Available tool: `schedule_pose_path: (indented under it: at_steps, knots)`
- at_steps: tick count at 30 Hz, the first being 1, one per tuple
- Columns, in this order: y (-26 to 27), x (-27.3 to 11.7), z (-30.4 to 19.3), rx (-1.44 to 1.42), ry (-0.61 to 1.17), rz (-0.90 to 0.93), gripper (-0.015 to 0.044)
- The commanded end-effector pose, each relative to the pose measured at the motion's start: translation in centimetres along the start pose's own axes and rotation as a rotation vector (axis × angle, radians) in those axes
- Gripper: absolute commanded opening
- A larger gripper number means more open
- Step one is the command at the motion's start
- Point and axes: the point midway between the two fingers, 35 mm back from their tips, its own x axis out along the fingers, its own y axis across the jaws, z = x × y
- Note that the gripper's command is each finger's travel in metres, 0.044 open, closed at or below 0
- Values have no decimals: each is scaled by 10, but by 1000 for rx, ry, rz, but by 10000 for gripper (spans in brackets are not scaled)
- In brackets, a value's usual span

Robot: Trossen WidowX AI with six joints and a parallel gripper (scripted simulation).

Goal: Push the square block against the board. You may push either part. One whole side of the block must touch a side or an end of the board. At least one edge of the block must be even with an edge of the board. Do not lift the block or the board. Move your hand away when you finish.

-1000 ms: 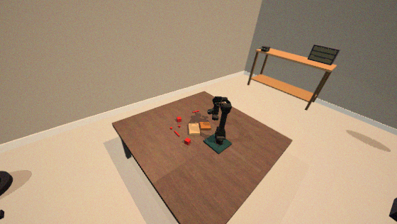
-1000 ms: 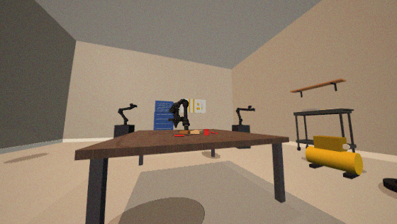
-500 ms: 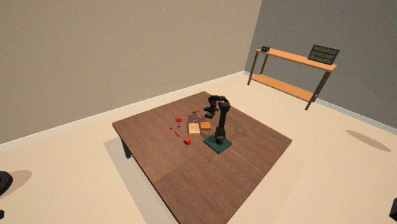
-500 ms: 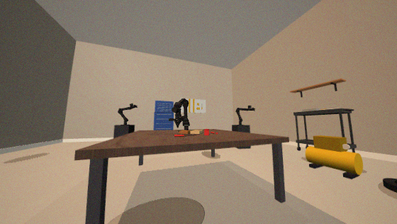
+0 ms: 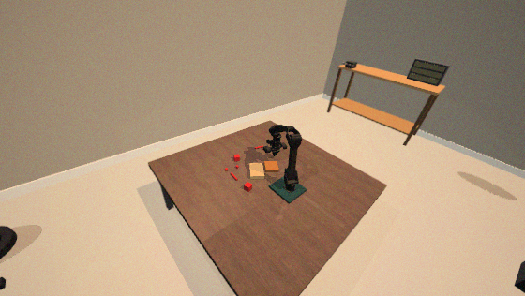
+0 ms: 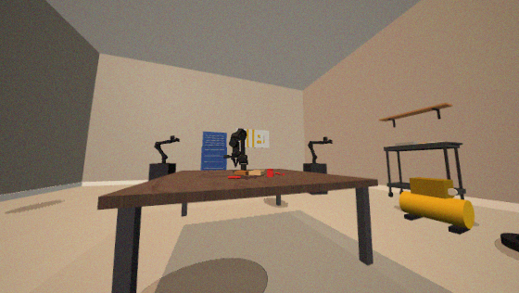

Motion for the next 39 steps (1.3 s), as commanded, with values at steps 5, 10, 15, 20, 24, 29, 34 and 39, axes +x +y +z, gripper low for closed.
schedule_pose_path:
  at_steps: [5,10,15,20,24,29,34,39]
  knots:
    - [17,0,11,256,3,5,0]
    - [23,1,15,341,4,5,0]
    - [23,28,16,341,4,5,0]
    - [24,56,14,341,4,5,0]
    - [24,56,13,341,4,5,0]
    - [26,55,9,341,5,5,0]
    - [28,55,3,341,5,5,0]
    - [31,55,-3,341,6,5,0]
